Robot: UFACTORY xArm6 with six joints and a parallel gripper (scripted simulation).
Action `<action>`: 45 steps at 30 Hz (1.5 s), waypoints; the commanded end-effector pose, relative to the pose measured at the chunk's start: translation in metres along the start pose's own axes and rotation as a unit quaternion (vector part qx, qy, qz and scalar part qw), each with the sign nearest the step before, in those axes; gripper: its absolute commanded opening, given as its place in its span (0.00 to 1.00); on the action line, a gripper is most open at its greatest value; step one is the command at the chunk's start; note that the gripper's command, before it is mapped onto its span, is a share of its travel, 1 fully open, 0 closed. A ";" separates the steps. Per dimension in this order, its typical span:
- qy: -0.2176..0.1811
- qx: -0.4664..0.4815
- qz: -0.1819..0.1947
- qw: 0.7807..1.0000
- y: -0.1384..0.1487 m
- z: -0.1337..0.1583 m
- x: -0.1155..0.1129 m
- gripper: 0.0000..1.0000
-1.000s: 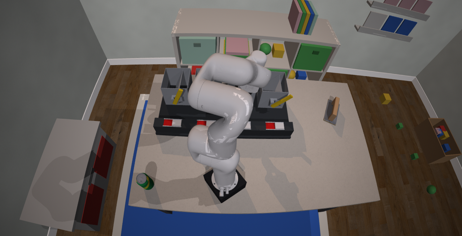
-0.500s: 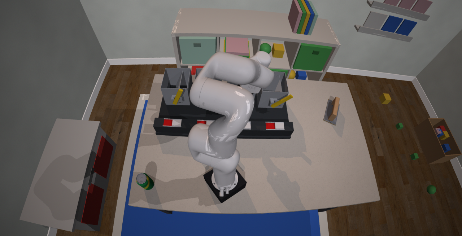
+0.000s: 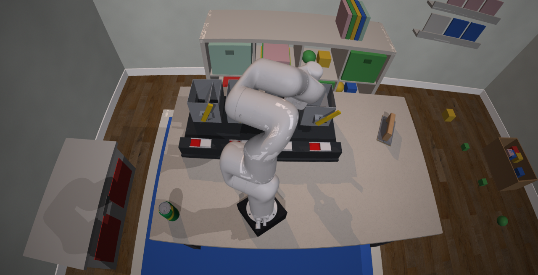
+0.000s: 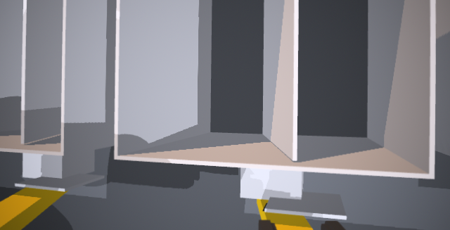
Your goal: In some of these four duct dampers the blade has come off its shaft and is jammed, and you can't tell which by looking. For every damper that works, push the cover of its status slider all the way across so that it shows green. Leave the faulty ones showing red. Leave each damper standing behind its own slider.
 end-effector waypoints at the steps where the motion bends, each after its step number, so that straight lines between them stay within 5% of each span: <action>1: 0.003 -0.001 -0.021 1.000 0.008 0.000 -0.001 0.19; 45: 0.017 -0.001 -0.177 0.984 0.063 0.004 0.010 0.19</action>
Point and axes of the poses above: the point where the finger pads meet when closed, its own x axis out along the fingers, its own y axis across the jaws, z = x × y, the point moved 8 cm from there along -x, back along the fingers, and after that the axes turned 5 degrees about -x, right-handed, at the moved point
